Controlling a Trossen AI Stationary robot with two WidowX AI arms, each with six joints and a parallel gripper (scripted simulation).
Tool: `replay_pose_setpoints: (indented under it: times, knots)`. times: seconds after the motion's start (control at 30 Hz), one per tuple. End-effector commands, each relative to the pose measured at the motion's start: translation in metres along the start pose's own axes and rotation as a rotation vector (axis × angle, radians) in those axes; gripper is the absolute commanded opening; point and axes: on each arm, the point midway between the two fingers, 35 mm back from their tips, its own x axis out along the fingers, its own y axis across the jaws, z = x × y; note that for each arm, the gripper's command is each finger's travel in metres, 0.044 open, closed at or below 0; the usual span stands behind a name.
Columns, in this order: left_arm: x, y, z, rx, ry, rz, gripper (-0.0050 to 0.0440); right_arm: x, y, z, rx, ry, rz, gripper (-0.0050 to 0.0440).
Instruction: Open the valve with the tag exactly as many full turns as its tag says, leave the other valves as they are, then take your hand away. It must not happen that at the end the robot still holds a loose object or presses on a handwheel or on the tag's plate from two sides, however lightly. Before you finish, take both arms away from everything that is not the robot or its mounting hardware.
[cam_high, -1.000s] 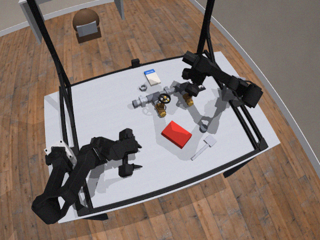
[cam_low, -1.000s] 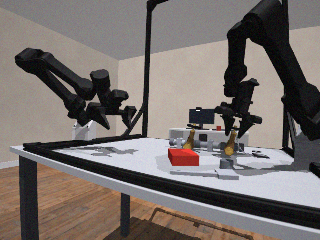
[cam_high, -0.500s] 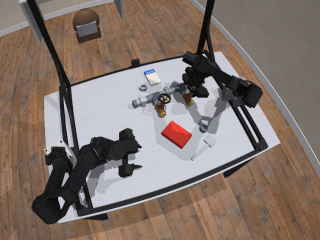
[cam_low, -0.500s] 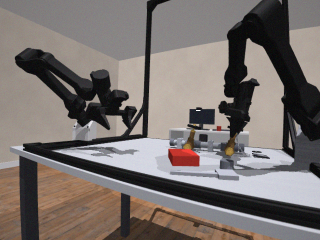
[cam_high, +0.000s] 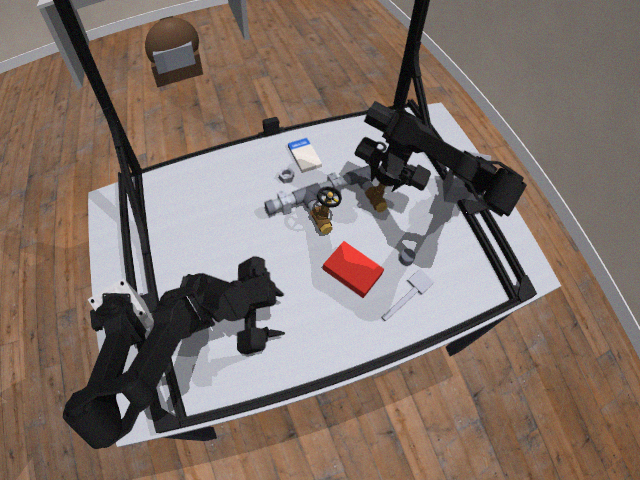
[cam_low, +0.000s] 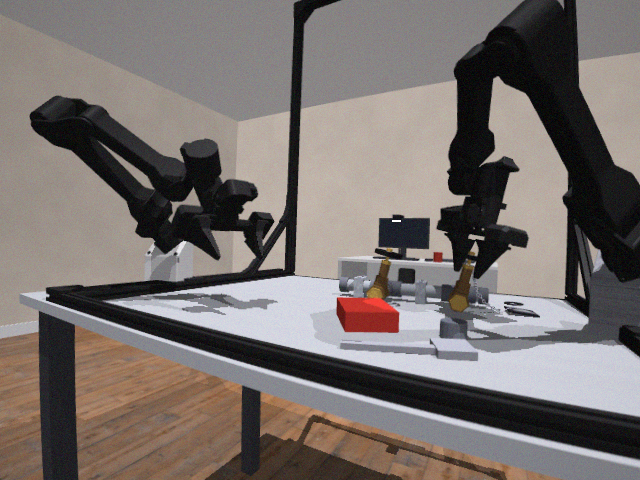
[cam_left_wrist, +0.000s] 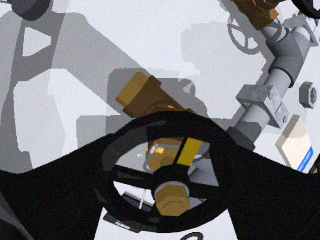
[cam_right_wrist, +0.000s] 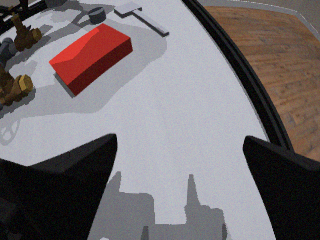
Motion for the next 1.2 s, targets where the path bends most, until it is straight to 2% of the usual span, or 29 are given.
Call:
replay_pose_setpoints:
  times: [0.0, 0.17, 0.67, 0.73, 0.8, 0.9, 1.17]
  knots:
    - [0.0000, 0.0000, 0.0001, -0.170, 0.002, -0.001, 0.0000, 0.0000, 0.0000, 0.0000, 0.000, 0.000, 0.000, 0.0400]
    - [0.0000, 0.0000, 0.0001, -0.170, 0.002, -0.001, 0.0000, 0.0000, 0.0000, 0.0000, 0.000, 0.000, 0.000, 0.0400]
    - [0.0000, 0.0000, 0.0000, -0.146, 0.001, 0.000, 0.0360, 0.0000, 0.0000, 0.0000, 0.000, 0.000, 0.000, 0.0400]
    - [0.0000, 0.0000, 0.0000, -0.146, 0.001, 0.000, 0.0360, 0.0000, 0.0000, 0.0000, 0.000, 0.000, 0.000, 0.0400]
    - [0.0000, 0.0000, 0.0000, -0.146, 0.001, 0.000, 0.0400, 0.0000, 0.0000, 0.0000, 0.000, 0.000, 0.000, 0.0400]
    - [0.0000, 0.0000, -0.0001, -0.131, 0.001, 0.000, 0.0400, 0.0000, 0.0000, 0.0000, 0.000, 0.000, 0.000, 0.0400]
    - [0.0000, 0.0001, -0.0001, 0.433, 0.000, 0.000, 0.0400, 0.0000, 0.0000, 0.0000, 0.000, 0.000, 0.000, 0.0400]
